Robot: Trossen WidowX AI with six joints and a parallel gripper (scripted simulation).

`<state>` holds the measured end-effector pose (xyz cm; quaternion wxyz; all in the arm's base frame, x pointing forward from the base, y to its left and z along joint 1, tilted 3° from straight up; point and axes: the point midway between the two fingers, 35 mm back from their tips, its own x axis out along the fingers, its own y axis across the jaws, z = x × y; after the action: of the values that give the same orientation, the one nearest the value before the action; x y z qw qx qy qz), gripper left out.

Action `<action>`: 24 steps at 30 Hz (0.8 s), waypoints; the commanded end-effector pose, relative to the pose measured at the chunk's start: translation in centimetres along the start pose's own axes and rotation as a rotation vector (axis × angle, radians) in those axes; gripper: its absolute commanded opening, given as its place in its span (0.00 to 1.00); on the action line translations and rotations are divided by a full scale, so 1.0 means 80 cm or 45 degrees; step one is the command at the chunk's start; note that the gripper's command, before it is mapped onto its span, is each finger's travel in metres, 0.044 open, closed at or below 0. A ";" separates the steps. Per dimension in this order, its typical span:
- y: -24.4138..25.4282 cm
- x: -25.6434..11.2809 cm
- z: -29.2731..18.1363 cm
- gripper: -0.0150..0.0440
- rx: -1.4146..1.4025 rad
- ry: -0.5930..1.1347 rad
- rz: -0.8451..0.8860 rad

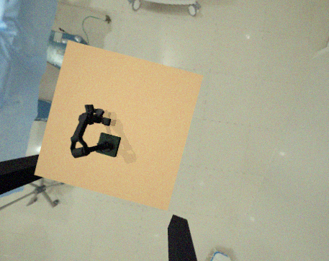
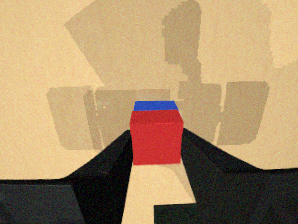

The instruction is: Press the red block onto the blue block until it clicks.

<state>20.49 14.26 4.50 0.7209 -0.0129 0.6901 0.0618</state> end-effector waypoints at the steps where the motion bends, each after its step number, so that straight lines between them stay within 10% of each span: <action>1: -0.001 0.001 0.000 0.25 0.005 0.000 -0.006; 24: 0.001 0.002 0.001 0.25 0.000 -0.005 0.003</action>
<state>20.55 14.38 4.32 0.7223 -0.0121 0.6887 0.0623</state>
